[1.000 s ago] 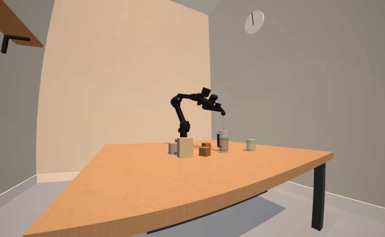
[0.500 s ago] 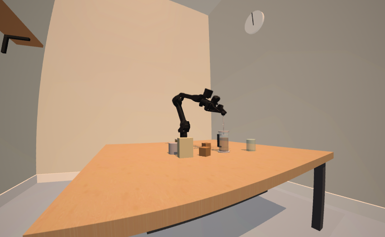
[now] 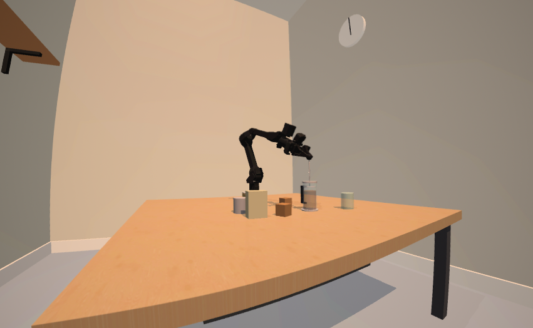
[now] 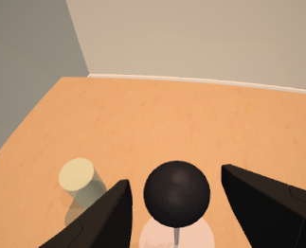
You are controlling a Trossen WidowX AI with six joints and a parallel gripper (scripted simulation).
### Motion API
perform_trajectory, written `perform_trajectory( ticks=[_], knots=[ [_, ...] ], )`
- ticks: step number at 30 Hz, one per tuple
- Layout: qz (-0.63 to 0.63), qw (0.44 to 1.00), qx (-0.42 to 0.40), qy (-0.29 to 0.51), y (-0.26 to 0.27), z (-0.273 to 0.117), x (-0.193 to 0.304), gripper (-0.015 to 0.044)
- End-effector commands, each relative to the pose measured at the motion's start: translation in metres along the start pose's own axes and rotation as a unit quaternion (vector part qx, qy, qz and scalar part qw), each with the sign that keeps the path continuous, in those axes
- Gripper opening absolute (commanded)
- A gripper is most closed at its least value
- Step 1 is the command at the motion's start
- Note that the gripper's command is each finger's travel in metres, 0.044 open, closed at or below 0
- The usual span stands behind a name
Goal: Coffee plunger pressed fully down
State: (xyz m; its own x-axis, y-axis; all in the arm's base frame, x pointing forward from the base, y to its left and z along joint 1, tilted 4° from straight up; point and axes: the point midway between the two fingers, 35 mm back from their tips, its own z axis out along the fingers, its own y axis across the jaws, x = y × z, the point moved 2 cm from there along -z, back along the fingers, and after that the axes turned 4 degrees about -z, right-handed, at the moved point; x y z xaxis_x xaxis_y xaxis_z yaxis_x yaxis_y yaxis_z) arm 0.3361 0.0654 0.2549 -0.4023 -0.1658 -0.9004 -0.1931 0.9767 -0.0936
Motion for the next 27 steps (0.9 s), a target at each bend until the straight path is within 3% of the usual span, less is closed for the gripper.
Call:
perform_trajectory(
  ticks=[1, 5, 27],
  knots=[
    [-0.001, 1.0, -0.002, -0.002, 0.001, 0.0, -0.001, 0.0145],
    [-0.001, 1.0, -0.002, -0.002, 0.001, 0.0, -0.001, 0.0122],
    [-0.001, 1.0, -0.002, -0.002, 0.002, 0.016, 0.017, 0.0122]
  ],
)
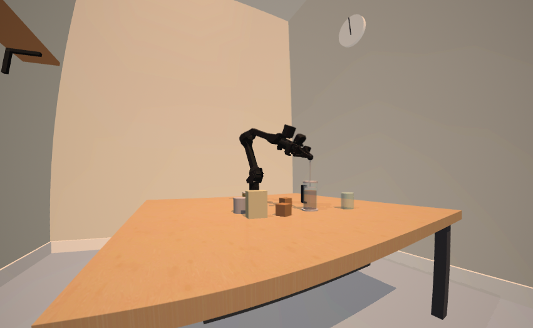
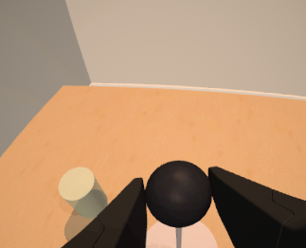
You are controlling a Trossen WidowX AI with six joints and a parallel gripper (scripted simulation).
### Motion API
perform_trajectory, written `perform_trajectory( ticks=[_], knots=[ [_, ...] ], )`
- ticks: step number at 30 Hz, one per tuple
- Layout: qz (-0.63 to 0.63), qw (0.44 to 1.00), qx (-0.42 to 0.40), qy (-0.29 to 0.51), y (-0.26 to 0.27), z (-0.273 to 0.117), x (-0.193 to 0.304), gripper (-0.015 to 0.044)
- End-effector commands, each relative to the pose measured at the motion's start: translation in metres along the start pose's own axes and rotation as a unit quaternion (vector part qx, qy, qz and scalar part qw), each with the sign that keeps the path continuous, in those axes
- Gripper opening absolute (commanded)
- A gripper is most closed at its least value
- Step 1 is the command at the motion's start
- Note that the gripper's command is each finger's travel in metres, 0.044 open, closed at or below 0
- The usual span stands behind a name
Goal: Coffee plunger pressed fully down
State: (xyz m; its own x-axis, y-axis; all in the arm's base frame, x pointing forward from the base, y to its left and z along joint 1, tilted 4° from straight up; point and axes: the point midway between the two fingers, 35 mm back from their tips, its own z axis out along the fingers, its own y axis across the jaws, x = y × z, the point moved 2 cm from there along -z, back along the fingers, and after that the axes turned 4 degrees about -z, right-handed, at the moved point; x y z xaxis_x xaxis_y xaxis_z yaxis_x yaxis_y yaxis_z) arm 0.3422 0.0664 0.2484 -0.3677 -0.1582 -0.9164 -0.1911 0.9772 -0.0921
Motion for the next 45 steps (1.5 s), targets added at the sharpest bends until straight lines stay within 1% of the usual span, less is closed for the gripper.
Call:
perform_trajectory(
  ticks=[1, 45],
  knots=[
    [-0.002, 1.0, -0.003, 0.017, 0.002, 0.008, 0.016, 0.0122],
    [-0.002, 1.0, -0.003, 0.017, 0.004, 0.054, 0.072, 0.0122]
  ],
)
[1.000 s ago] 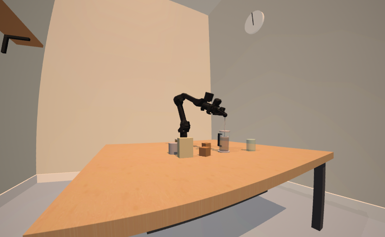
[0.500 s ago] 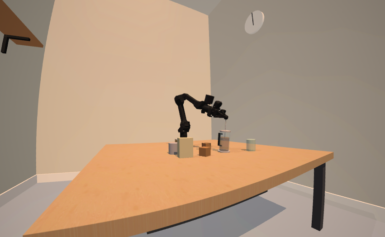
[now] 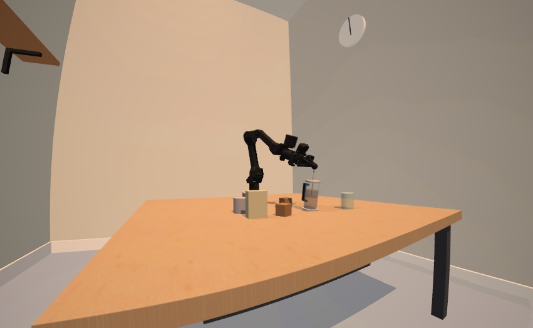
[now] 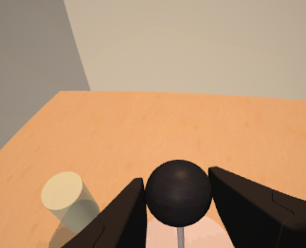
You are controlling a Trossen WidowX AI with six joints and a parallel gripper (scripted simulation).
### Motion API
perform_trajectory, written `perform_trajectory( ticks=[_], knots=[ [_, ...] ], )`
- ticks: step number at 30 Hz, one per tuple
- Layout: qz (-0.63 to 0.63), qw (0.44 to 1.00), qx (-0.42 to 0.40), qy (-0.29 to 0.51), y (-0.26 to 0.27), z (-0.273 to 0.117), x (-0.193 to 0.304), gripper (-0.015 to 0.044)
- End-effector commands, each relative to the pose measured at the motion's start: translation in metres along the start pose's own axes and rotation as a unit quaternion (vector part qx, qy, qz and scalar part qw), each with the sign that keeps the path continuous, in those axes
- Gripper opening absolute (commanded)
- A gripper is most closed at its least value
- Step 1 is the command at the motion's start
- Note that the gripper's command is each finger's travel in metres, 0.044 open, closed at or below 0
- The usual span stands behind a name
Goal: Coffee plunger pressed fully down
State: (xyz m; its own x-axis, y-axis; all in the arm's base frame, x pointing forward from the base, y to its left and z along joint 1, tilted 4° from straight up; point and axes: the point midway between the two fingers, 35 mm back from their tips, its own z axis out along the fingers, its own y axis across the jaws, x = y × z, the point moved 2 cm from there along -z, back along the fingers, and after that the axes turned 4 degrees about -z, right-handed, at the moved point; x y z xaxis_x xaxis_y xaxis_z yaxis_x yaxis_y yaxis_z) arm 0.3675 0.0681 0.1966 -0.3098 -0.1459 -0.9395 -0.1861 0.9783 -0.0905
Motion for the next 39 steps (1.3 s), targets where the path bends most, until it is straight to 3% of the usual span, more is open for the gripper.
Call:
perform_trajectory(
  ticks=[1, 39],
  knots=[
    [-0.004, 0.999, -0.005, 0.048, 0.003, 0.009, 0.035, 0.0122],
    [-0.004, 0.999, -0.005, 0.048, 0.001, 0.027, 0.023, 0.0122]
  ],
)
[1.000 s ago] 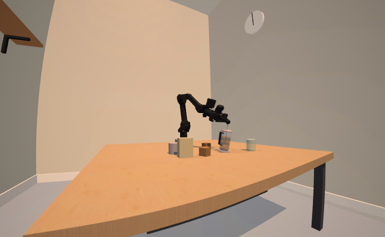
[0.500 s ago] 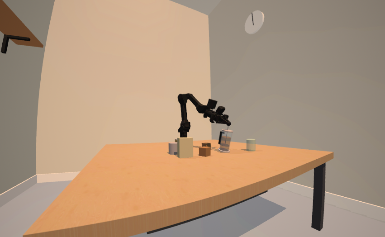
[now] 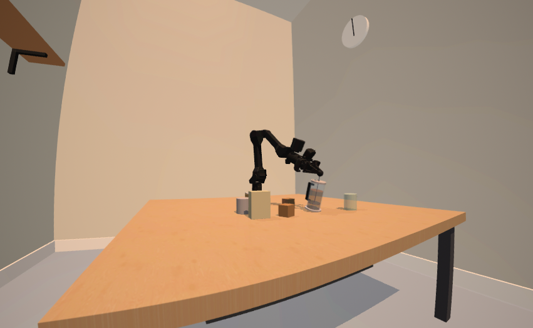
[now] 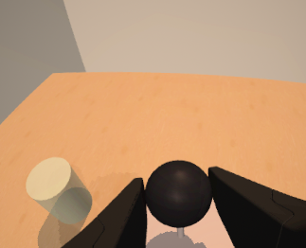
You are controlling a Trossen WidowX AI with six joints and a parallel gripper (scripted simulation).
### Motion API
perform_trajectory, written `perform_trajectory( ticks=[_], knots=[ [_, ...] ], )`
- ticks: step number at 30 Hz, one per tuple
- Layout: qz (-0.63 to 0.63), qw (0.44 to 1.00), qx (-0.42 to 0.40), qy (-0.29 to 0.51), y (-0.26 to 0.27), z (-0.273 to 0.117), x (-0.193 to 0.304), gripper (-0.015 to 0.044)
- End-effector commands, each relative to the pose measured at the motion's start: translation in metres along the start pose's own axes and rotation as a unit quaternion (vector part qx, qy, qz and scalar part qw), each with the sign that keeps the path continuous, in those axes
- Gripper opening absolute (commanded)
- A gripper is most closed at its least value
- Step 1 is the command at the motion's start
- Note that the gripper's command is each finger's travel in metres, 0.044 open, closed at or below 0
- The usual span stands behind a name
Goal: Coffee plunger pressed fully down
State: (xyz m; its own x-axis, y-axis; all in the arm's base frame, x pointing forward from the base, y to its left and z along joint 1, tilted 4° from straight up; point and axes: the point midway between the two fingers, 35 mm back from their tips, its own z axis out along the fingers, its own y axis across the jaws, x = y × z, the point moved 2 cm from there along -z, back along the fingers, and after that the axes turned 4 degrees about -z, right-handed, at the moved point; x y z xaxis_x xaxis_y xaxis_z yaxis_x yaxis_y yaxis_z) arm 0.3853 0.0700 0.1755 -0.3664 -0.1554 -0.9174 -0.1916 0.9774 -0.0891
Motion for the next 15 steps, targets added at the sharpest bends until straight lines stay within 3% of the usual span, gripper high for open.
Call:
perform_trajectory(
  ticks=[1, 15],
  knots=[
    [-0.004, 1.0, -0.002, 0.017, 0.0006, 0.0038, 0.009, 0.0122],
    [-0.004, 1.0, -0.002, 0.017, 0.0004, 0.0062, 0.0071, 0.0122]
  ],
)
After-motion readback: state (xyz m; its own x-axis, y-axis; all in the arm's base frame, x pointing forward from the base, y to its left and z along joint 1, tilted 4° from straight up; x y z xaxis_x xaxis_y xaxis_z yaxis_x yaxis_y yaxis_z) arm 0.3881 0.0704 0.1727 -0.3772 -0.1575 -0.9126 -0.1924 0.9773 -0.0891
